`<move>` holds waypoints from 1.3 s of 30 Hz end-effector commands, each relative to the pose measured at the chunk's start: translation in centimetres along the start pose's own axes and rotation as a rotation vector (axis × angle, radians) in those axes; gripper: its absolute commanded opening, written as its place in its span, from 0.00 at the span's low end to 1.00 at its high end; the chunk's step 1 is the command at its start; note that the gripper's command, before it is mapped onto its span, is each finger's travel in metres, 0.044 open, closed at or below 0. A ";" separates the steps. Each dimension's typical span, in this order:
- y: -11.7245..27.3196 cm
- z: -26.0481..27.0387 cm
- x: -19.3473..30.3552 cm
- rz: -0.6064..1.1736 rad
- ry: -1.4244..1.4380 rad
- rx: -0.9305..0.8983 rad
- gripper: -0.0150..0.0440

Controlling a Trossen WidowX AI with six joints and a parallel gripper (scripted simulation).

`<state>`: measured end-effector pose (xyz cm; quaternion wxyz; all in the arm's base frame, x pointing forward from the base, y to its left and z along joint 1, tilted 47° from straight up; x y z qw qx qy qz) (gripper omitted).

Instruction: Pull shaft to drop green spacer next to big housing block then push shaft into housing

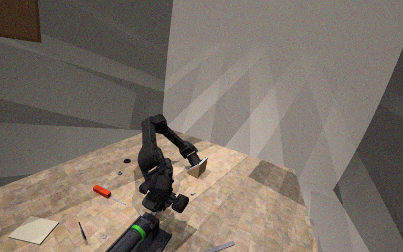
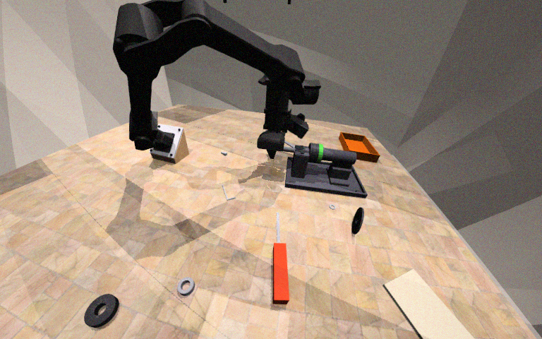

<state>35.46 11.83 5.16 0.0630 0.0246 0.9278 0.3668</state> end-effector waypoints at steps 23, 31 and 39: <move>0.0 -0.1 0.4 0.004 -0.002 0.000 0.25; 0.0 -0.1 0.4 0.004 -0.002 0.000 0.25; 0.0 -0.1 0.5 0.004 -0.001 0.000 0.25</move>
Point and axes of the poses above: the point midway between the two fingers, 35 mm back from their tips, its own y axis back along the fingers, its own z axis across the jaws, x = y × z, the point moved 10 cm from there along y, back along the fingers, and after that the axes turned 13 degrees about -y, right-handed, at the moved point
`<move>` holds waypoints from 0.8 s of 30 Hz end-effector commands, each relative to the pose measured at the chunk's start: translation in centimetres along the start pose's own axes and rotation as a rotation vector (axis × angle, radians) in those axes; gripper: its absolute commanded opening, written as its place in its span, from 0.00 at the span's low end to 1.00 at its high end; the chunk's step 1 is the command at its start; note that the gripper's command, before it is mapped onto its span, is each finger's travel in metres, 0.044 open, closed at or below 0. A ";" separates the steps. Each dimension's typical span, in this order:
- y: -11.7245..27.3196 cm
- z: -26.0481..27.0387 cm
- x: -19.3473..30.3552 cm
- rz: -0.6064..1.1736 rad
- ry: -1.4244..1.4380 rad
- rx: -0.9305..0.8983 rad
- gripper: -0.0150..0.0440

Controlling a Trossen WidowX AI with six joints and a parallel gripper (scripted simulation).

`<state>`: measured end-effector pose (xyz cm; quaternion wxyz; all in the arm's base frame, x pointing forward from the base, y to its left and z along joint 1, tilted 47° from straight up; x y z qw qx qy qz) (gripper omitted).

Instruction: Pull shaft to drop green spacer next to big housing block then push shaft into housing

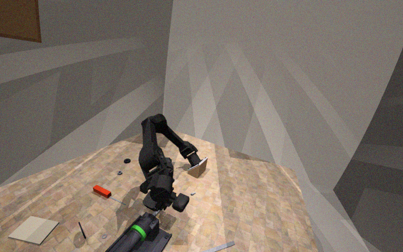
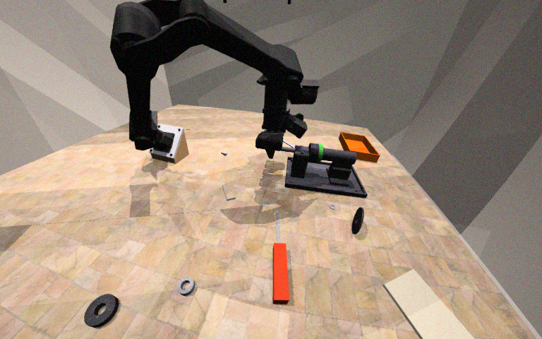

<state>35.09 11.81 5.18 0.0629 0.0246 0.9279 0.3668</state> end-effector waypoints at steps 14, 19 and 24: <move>0.0 0.0 0.3 0.004 -0.002 0.000 0.25; 0.0 0.0 0.3 0.004 -0.002 0.000 0.25; 0.0 -0.1 0.4 0.004 -0.002 0.000 0.25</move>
Point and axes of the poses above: the point midway between the two fingers, 35 mm back from their tips, its own y axis back along the fingers, its own z axis across the jaws, x = y × z, the point moved 10 cm from there along y, back along the fingers, and after that the axes turned 13 degrees about -y, right-handed, at the moved point
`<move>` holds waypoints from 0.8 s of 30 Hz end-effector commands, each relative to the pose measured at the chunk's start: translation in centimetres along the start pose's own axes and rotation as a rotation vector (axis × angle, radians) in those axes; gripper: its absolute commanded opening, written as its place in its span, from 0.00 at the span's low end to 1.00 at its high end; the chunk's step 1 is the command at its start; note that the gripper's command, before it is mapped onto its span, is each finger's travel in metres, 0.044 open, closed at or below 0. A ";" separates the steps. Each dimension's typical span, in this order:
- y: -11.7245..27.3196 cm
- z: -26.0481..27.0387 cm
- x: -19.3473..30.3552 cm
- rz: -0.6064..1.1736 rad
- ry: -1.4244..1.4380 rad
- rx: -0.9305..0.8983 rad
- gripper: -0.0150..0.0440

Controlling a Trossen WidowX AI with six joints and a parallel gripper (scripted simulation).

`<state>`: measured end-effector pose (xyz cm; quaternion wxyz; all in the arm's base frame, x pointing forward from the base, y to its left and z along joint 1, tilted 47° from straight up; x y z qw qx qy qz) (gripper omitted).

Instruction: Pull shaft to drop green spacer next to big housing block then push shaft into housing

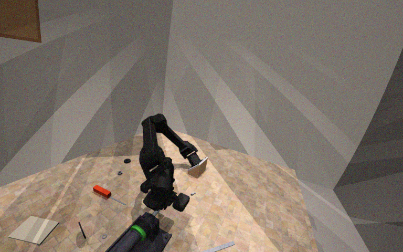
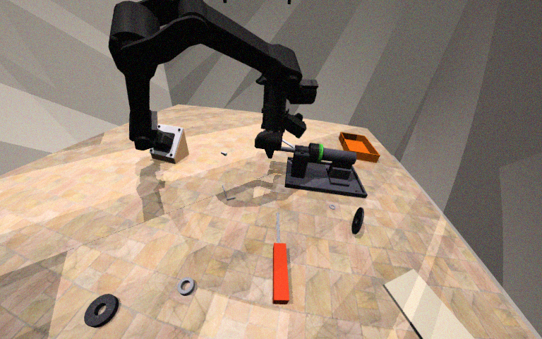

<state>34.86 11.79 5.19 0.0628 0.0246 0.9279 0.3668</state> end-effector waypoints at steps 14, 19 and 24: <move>0.0 0.0 0.3 0.004 -0.002 0.000 0.25; 0.0 0.0 0.3 0.004 -0.002 0.000 0.25; 0.0 -0.1 0.4 0.004 -0.002 0.000 0.25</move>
Point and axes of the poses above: the point midway between the two fingers, 35 mm back from their tips, its own y axis back along the fingers, its own z axis across the jaws, x = y × z, the point moved 10 cm from there along y, back along the fingers, and after that the axes turned 13 degrees about -y, right-handed, at the moved point
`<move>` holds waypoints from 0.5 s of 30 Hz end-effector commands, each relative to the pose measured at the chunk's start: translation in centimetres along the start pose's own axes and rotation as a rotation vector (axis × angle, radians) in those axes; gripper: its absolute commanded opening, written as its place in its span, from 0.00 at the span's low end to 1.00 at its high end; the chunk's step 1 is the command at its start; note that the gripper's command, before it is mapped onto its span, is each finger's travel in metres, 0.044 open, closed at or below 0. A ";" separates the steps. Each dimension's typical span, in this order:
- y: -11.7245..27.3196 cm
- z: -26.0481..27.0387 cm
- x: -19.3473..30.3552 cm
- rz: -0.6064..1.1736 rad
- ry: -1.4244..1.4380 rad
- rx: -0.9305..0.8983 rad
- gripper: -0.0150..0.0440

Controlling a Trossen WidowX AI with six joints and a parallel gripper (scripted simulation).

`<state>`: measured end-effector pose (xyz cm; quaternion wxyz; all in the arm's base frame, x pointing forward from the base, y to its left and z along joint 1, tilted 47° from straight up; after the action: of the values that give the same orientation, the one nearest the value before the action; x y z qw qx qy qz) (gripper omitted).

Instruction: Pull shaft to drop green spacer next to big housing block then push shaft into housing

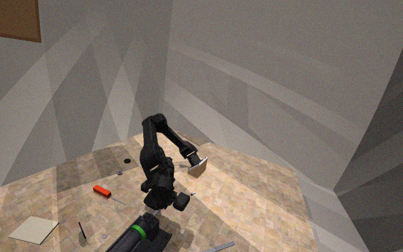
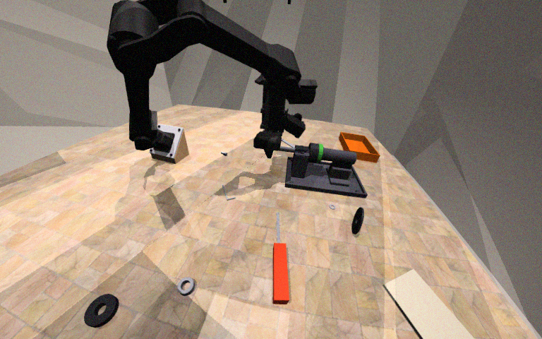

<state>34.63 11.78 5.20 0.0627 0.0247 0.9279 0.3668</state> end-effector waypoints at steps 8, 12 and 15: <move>0.0 0.0 0.2 0.004 -0.002 0.000 0.25; 0.0 0.0 0.3 0.004 -0.002 0.000 0.25; 0.0 0.0 0.3 0.004 -0.002 0.000 0.25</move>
<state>34.49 11.77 5.21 0.0627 0.0247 0.9279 0.3668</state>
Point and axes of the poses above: the point midway between the two fingers, 35 mm back from their tips, its own y axis back along the fingers, its own z axis across the jaws, x = y × z, the point moved 10 cm from there along y, back along the fingers, and after that the axes turned 13 degrees about -y, right-handed, at the moved point
